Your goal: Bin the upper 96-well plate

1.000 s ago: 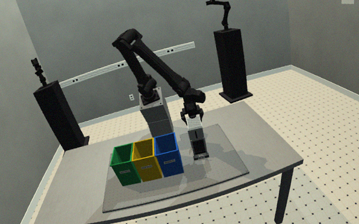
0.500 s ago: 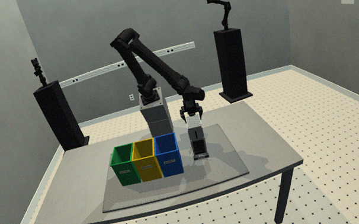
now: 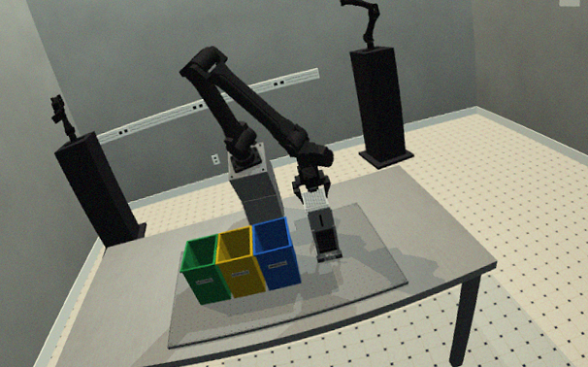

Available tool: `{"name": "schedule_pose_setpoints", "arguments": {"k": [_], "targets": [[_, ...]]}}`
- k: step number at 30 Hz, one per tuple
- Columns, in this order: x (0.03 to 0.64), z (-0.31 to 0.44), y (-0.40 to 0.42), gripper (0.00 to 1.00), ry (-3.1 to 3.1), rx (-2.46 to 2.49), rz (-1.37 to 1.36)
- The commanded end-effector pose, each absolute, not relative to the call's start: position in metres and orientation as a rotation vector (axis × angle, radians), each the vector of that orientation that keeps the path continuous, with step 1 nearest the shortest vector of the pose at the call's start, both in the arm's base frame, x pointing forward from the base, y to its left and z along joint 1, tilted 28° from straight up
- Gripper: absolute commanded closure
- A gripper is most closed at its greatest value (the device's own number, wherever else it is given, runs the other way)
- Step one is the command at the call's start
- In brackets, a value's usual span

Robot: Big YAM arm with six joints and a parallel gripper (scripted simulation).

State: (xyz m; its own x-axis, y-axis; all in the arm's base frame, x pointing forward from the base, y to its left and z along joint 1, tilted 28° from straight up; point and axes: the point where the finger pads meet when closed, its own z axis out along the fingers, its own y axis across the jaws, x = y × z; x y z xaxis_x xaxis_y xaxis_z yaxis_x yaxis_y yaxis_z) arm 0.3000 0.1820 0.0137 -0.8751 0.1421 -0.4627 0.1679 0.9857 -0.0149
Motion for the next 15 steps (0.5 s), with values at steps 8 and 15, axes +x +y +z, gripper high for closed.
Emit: {"name": "schedule_pose_setpoints", "arguments": {"k": [8, 15], "targets": [[0.31, 0.027, 0.148, 1.0, 2.638, 0.186, -0.067], [0.314, 0.03, 0.132, 1.0, 2.637, 0.185, -0.069]]}}
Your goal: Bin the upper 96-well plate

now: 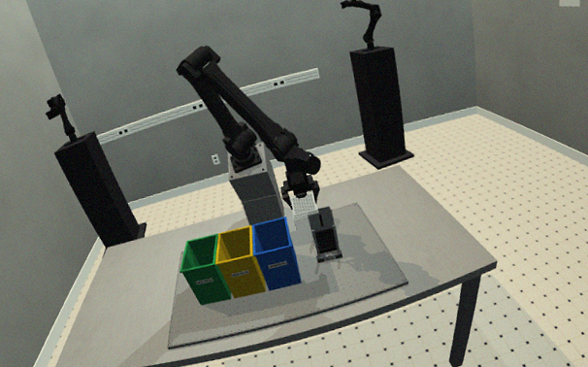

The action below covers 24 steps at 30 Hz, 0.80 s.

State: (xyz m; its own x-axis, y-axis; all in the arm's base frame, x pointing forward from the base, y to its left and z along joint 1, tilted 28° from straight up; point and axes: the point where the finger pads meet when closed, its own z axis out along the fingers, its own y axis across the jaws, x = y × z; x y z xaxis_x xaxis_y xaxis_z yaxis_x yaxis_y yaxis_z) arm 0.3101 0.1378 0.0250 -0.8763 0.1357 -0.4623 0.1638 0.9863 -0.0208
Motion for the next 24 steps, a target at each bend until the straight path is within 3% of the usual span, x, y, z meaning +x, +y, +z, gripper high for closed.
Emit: {"name": "schedule_pose_setpoints", "arguments": {"k": [1, 24], "targets": [[0.315, 0.031, 0.129, 1.0, 2.637, 0.185, -0.069], [0.329, 0.046, 0.061, 1.0, 2.64, 0.182, -0.081]]}}
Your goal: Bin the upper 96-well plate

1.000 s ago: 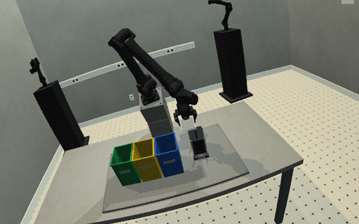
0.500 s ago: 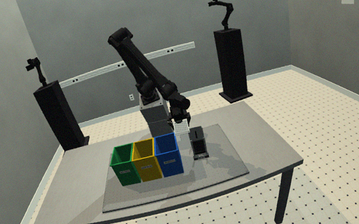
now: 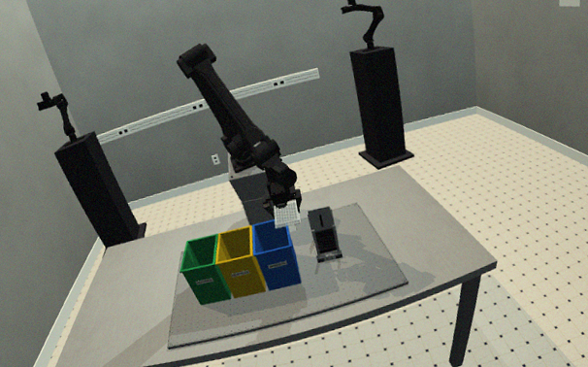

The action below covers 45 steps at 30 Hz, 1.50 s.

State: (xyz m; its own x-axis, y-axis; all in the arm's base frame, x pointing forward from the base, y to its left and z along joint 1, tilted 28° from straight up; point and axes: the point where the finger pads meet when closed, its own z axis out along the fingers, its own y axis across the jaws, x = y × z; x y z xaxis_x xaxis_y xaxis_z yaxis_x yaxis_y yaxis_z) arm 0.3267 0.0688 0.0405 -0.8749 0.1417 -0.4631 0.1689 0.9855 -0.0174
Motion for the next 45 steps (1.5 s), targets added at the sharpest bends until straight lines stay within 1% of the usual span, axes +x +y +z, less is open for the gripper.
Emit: {"name": "schedule_pose_setpoints", "arguments": {"k": [1, 8, 13, 26, 45], "targets": [[0.329, 0.046, 0.058, 1.0, 2.642, 0.181, -0.082], [0.333, 0.05, 0.042, 1.0, 2.65, 0.18, -0.087], [0.348, 0.067, 0.028, 1.0, 2.621, 0.181, -0.078], [0.356, 0.07, -0.008, 1.0, 2.634, 0.179, -0.087], [0.356, 0.068, -0.005, 1.0, 2.641, 0.176, -0.086]]}}
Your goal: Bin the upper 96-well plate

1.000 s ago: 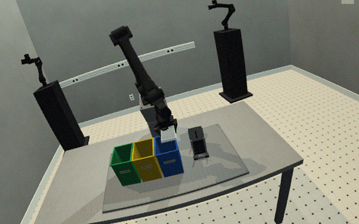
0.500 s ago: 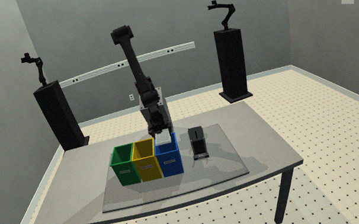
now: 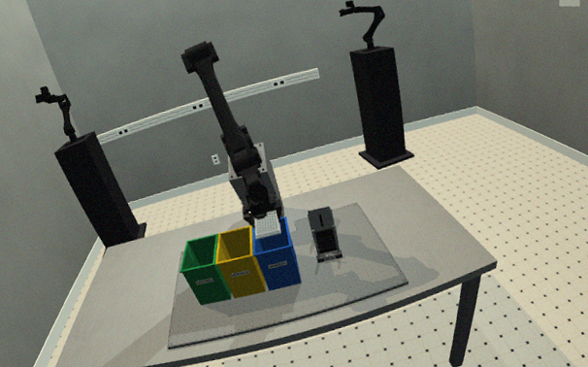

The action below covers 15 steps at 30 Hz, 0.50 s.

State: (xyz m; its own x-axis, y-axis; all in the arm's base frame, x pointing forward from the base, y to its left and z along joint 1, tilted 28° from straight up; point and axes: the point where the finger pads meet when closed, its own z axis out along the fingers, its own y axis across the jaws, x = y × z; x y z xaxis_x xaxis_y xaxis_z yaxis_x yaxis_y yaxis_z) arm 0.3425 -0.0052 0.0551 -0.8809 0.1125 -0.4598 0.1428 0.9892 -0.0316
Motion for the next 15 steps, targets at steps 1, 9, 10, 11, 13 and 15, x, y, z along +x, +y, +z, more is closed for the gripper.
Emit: {"name": "schedule_pose_setpoints", "arguments": {"k": [1, 9, 10, 11, 13, 15], "targets": [[0.356, 0.068, -0.005, 1.0, 2.641, 0.176, -0.086], [0.364, 0.062, -0.008, 1.0, 2.626, 0.181, -0.086], [0.365, 0.06, -0.007, 1.0, 2.626, 0.179, -0.085], [0.365, 0.059, -0.007, 1.0, 2.627, 0.175, -0.084], [0.365, 0.059, -0.007, 1.0, 2.627, 0.175, -0.084], [0.367, 0.055, -0.008, 1.0, 2.627, 0.178, -0.085]]}}
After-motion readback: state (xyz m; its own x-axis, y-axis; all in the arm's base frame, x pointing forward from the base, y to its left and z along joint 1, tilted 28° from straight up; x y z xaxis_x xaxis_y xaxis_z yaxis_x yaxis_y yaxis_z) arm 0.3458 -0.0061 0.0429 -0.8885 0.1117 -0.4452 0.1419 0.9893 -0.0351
